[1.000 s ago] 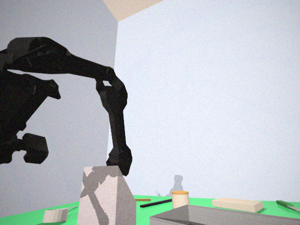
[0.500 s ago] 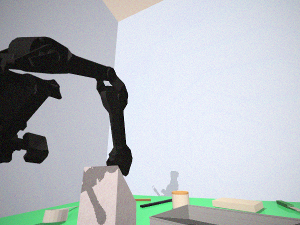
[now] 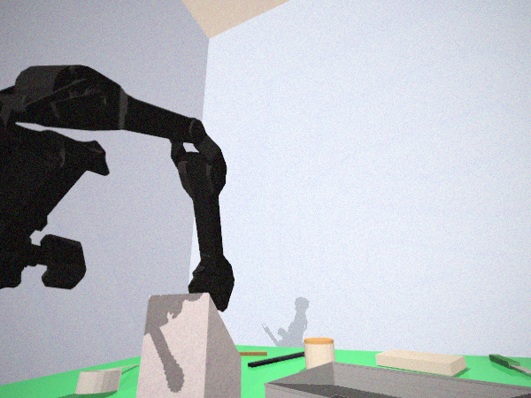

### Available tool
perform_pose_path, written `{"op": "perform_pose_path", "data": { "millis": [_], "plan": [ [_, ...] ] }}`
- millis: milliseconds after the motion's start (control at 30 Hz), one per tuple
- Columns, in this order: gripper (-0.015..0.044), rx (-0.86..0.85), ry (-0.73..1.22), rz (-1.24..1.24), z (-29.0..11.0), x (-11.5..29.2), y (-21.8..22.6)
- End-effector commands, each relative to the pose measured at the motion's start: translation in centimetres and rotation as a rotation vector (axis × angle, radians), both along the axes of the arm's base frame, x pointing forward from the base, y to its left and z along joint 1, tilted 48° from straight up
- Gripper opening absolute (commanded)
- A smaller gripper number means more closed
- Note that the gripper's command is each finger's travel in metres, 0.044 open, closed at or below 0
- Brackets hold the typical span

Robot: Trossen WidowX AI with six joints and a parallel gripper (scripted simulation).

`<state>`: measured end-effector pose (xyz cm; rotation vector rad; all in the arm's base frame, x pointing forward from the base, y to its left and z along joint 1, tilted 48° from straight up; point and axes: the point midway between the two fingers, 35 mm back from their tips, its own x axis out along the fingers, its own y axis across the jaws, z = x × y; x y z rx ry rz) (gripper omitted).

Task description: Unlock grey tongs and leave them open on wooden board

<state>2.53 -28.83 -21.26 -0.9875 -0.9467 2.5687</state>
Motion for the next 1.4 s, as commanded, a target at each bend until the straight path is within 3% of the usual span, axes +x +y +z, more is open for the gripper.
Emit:
{"op": "perform_pose_path", "data": {
  "millis": [0,267,933,1367],
  "plan": [
    [-0.015,-0.005,0.009,0.01,0.2,-0.1,-0.2],
    [-0.015,0.023,-0.054,-0.072,0.1,-0.6,0.0],
    [-0.015,0.082,-0.58,-0.581,0.3,-3.2,-0.8],
    [-0.015,0.079,-0.599,-0.596,0.2,-3.3,-0.8]
  ]
}}
